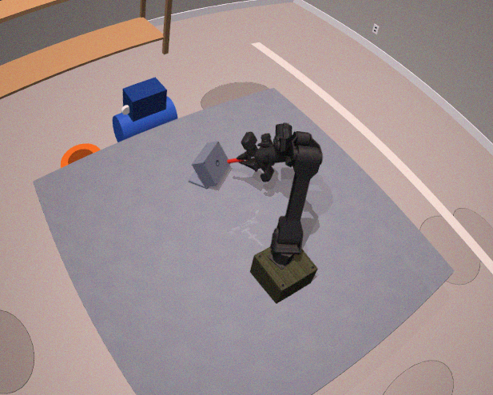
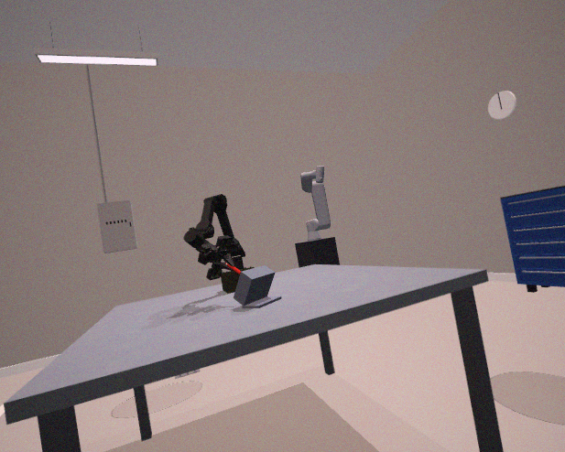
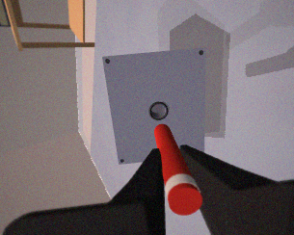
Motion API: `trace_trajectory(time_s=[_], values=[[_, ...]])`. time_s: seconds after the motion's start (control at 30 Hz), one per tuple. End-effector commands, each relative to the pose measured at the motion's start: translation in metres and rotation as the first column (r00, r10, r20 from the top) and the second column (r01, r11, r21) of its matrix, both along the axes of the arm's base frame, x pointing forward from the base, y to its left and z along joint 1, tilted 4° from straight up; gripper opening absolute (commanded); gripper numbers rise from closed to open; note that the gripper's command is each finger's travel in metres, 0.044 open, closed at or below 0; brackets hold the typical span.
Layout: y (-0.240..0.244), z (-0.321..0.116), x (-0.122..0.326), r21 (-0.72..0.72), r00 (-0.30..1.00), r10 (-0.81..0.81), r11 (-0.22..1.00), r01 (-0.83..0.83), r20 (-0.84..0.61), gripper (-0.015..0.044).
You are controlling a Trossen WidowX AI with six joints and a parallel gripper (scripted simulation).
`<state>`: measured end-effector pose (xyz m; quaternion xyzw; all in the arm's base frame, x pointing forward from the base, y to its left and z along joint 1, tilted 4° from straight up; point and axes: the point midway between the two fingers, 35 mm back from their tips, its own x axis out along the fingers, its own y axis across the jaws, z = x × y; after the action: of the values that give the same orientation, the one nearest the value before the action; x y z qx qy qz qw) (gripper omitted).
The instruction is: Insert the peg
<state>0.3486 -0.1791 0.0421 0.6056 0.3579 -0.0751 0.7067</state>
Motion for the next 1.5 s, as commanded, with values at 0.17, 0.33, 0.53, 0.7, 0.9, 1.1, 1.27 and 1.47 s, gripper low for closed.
trace_trajectory(time_s=[0.17,0.33,0.53,0.7,0.9,1.1,1.27,1.47], values=[[0.002,-0.011,0.01,0.014,1.0,-0.019,1.0,0.018,0.003,0.0],[0.003,-0.014,0.013,0.015,1.0,-0.021,1.0,0.021,0.007,0.0],[0.004,-0.017,0.016,0.008,1.0,-0.015,1.0,0.015,0.014,0.0],[0.004,-0.018,0.018,0.006,1.0,-0.014,1.0,0.014,0.015,0.0],[0.007,-0.022,0.024,0.004,1.0,-0.012,1.0,0.012,0.016,0.0],[0.01,-0.026,0.029,0.004,1.0,-0.012,1.0,0.012,0.017,0.0],[0.011,-0.03,0.033,0.004,1.0,-0.012,1.0,0.012,0.018,0.0],[0.011,-0.026,0.031,0.0,1.0,-0.007,1.0,0.007,0.024,0.0]])
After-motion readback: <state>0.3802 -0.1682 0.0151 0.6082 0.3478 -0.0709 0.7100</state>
